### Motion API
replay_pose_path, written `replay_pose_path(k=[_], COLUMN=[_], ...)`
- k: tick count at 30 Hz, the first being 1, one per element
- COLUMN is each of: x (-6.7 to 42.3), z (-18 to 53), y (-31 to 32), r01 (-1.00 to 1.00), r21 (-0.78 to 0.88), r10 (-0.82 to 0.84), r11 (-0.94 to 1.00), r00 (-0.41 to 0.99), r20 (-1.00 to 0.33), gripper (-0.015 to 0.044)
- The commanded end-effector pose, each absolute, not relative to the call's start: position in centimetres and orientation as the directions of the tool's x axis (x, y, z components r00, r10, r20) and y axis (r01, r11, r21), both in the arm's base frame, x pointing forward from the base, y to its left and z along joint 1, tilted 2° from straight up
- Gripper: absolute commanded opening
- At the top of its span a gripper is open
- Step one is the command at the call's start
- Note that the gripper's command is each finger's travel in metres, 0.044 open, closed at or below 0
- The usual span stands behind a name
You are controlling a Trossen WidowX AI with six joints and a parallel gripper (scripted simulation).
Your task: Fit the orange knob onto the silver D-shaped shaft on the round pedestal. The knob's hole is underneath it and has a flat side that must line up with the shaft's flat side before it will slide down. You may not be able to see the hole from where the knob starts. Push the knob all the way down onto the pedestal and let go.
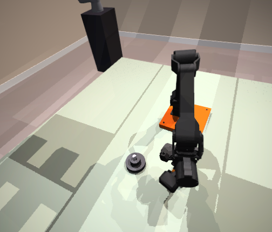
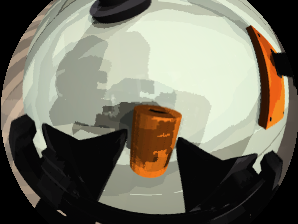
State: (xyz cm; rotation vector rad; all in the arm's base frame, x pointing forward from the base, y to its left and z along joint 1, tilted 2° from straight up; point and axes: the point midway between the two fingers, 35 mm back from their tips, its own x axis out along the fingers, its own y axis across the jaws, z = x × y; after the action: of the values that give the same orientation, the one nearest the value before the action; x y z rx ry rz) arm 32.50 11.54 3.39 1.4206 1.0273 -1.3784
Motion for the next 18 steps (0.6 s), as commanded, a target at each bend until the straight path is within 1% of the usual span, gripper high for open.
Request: replay_pose_path(k=[1, 15, 18], x=[32.5, 32.5, 32.5], z=[3.44, 3.44, 3.44], y=[11.54, 11.54, 11.54], r01=[0.962, 0.962, 0.962], r21=[0.045, 0.045, 0.045], r10=[-0.015, -0.015, -0.015], r11=[-0.27, -0.27, -0.27], r00=[0.042, 0.042, 0.042], r20=[-0.999, -0.999, -0.999], gripper=[0.026, 0.026, 0.0339])
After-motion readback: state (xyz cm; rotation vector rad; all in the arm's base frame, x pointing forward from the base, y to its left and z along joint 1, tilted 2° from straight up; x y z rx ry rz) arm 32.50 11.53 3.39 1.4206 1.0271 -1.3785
